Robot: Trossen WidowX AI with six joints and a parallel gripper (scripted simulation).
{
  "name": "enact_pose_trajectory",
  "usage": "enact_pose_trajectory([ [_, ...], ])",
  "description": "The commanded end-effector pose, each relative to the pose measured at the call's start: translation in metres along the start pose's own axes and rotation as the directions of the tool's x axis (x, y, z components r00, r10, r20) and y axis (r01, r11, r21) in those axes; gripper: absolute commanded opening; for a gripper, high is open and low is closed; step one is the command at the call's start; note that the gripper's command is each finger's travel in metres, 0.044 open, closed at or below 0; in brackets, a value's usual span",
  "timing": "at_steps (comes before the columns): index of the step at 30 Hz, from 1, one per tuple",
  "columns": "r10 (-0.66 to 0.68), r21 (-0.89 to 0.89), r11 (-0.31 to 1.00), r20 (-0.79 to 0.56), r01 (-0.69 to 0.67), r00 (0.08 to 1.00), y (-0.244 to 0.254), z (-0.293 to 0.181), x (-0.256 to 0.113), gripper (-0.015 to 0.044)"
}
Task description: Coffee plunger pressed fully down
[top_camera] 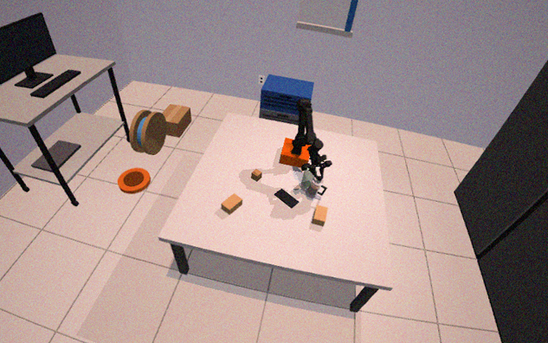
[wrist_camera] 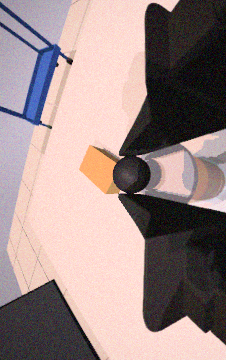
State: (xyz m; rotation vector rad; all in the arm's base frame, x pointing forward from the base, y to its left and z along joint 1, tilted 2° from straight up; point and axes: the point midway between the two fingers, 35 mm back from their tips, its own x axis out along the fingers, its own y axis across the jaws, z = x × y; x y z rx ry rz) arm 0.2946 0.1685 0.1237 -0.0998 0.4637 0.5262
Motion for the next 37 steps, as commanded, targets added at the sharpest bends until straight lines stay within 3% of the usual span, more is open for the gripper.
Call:
enact_pose_trajectory([
  [1, 0.000, 0.000, 1.000, -0.002, 0.000, 1.000, 0.000, 0.000, 0.000, 0.0201],
  [10, 0.000, 0.000, 1.000, -0.002, 0.000, 1.000, 0.000, 0.000, 0.000, 0.0437],
  [17, -0.001, 0.000, 1.000, -0.003, 0.001, 1.000, -0.001, 0.010, -0.010, 0.0440],
  [25, -0.003, 0.008, 1.000, -0.019, 0.003, 1.000, -0.003, 0.047, -0.075, 0.0440],
  [37, -0.005, 0.010, 1.000, -0.020, 0.005, 1.000, -0.004, 0.045, -0.076, 0.0440],
])
